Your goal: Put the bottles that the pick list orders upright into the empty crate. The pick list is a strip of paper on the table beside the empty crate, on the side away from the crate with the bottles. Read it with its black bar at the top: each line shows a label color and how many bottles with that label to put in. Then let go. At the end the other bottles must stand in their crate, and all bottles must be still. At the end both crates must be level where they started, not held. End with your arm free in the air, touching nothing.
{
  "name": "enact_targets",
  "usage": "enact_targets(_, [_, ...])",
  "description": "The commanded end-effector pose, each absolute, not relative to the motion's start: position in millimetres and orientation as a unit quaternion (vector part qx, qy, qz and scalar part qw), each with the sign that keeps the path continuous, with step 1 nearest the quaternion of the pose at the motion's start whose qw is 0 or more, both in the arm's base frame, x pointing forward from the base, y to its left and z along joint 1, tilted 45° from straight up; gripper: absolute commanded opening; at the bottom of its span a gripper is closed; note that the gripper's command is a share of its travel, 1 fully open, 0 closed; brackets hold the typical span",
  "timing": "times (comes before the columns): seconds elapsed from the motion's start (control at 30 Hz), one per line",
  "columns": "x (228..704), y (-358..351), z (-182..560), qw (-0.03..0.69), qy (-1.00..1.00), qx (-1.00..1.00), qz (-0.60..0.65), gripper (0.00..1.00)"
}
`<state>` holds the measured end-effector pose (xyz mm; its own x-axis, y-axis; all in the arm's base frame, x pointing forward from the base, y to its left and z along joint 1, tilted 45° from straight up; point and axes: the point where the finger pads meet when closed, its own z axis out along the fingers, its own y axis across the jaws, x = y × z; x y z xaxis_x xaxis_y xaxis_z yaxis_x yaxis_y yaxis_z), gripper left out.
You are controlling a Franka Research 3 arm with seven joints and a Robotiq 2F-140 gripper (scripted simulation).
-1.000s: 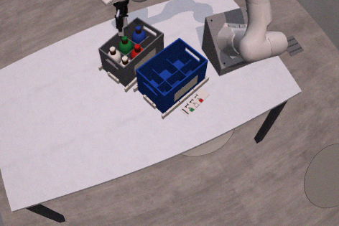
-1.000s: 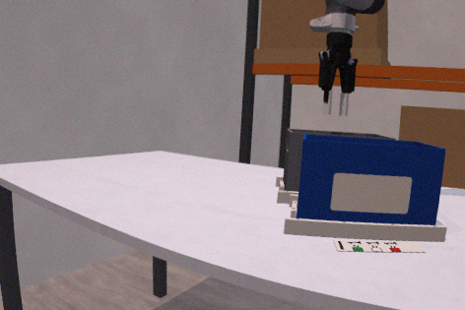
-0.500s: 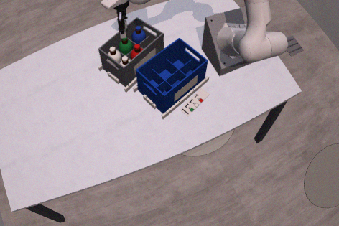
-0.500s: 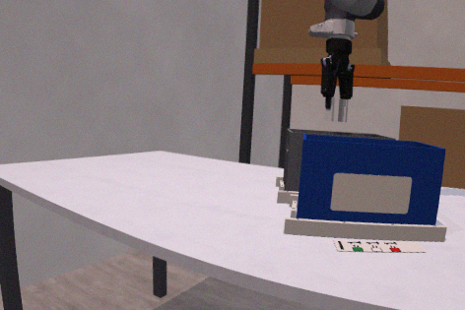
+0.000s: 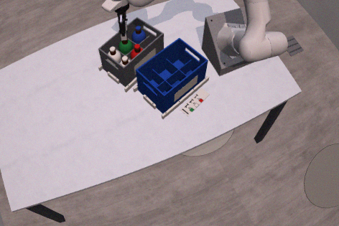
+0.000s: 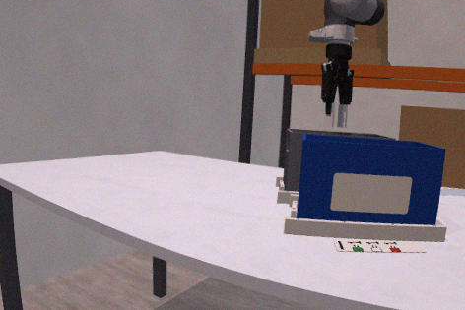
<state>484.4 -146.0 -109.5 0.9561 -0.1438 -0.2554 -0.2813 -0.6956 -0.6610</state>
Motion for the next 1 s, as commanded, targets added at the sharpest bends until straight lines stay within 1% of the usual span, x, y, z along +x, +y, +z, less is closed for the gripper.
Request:
enact_targets(0.0, [484,-143,-115,0.372,0.112,-0.917,0.089,0.38])
enact_targets(0.97, [482,-120,-138,0.372,0.112,-0.917,0.089,0.38])
